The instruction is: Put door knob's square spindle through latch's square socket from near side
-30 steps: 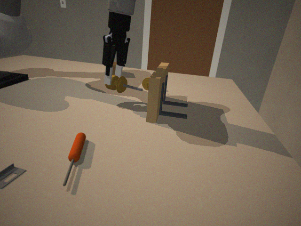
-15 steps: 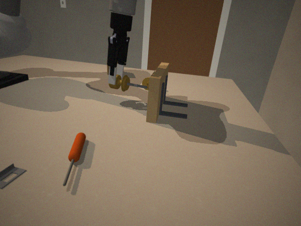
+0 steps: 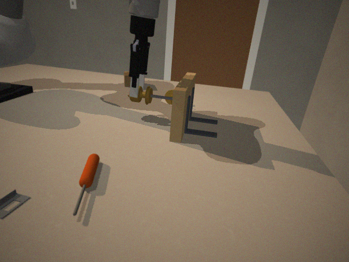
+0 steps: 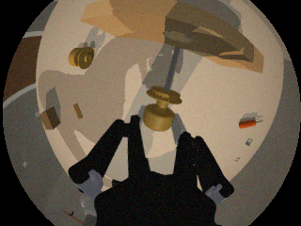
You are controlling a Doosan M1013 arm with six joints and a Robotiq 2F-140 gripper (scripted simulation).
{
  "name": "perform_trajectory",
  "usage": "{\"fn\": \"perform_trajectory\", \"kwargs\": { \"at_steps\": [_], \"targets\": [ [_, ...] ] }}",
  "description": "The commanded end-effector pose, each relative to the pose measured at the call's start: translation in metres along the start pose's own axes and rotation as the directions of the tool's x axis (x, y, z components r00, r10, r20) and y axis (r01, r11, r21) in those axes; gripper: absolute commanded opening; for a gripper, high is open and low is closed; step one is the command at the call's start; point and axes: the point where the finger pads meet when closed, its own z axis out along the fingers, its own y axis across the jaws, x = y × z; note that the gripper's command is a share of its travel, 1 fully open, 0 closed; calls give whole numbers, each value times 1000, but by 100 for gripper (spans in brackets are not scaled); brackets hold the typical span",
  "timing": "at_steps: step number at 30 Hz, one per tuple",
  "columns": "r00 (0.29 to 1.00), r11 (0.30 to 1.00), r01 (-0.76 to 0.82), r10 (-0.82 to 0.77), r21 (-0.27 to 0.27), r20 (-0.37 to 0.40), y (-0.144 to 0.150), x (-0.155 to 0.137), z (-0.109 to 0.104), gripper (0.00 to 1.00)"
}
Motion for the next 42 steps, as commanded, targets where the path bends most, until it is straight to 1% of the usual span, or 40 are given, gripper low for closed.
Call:
{"fn": "perform_trajectory", "kwargs": {
  "at_steps": [1, 23, 42],
  "targets": [
    [1000, 1000, 10, -10, 3, -8, -3, 4, -1, 42],
    [1000, 1000, 10, -10, 3, -8, -3, 4, -1, 42],
    [1000, 1000, 10, -10, 5, -18, -5, 10, 2, 42]
  ]
}}
